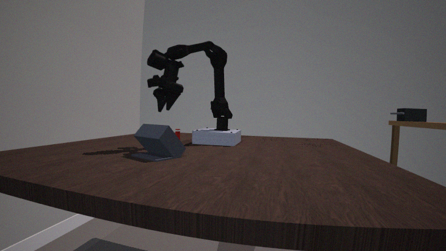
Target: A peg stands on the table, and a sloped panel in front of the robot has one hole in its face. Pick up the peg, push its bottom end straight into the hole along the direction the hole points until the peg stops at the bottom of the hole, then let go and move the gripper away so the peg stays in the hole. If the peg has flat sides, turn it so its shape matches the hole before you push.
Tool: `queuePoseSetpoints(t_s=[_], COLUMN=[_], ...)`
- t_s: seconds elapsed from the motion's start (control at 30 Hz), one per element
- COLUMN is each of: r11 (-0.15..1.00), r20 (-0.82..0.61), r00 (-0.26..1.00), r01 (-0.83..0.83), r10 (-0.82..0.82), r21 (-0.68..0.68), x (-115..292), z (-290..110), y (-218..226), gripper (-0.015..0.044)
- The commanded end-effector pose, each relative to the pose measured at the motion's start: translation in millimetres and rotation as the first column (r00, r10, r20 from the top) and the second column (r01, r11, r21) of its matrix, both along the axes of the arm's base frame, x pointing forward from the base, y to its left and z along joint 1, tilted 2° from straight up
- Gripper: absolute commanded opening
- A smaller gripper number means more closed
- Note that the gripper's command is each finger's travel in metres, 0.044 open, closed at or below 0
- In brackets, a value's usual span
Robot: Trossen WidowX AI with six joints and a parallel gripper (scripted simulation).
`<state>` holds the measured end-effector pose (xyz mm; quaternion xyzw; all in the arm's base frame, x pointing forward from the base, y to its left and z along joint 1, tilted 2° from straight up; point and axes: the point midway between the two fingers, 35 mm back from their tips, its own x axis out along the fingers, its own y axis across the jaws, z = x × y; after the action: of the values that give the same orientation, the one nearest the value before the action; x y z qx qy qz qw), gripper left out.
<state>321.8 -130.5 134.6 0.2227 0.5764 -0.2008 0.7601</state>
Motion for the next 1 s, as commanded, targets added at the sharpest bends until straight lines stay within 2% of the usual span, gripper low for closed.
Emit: queuePoseSetpoints(t_s=[0.0,0.37,0.97], r11=[0.997,0.964,0.963], r20=[-0.06,-0.202,-0.204], r00=[0.995,0.943,0.941], r01=[-0.079,-0.261,-0.264], r10=[0.079,0.266,0.268], r21=[0.001,0.049,0.05], x=[-2.3,-8.1,-6.2], z=[-13.8,-48.8,-71.3], y=[12.9,55.3,56.0], gripper=[0.044,0.044,0.044])
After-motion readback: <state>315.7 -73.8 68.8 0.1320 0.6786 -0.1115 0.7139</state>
